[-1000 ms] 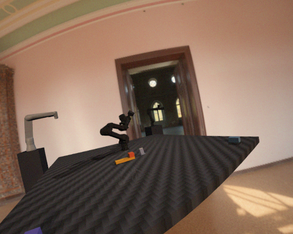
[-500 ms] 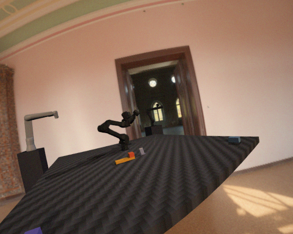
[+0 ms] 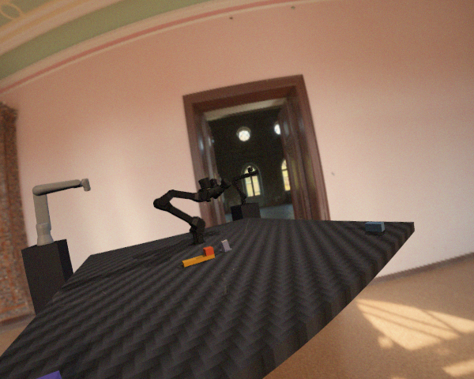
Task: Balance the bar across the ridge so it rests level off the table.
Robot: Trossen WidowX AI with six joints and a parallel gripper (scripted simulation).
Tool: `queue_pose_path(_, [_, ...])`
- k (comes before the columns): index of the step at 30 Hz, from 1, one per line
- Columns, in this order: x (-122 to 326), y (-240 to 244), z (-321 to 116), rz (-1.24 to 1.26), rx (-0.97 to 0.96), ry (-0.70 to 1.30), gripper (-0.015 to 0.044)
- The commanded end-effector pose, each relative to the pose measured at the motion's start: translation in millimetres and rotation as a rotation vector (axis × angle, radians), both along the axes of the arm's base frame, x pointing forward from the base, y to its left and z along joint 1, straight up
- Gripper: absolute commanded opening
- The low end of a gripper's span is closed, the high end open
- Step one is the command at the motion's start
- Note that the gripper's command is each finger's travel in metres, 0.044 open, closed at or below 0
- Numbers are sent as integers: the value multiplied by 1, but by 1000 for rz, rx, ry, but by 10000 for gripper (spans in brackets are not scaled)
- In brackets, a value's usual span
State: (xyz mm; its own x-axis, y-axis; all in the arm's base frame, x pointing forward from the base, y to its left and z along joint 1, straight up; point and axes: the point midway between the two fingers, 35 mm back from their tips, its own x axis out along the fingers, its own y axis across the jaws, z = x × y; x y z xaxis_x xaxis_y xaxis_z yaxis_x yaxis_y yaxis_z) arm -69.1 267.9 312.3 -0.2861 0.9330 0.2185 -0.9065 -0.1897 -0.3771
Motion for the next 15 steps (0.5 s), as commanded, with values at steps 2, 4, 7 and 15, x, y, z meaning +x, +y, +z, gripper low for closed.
queue_pose_path(2, [18, 14, -3, -65, -70, 43, 315])
queue_pose_path(4, [26, 19, -5, -92, -98, 61, 315])
queue_pose_path(7, [39, 25, -8, -134, -139, 91, 315])
queue_pose_path(15, [75, 39, -17, -248, -241, 182, 315])
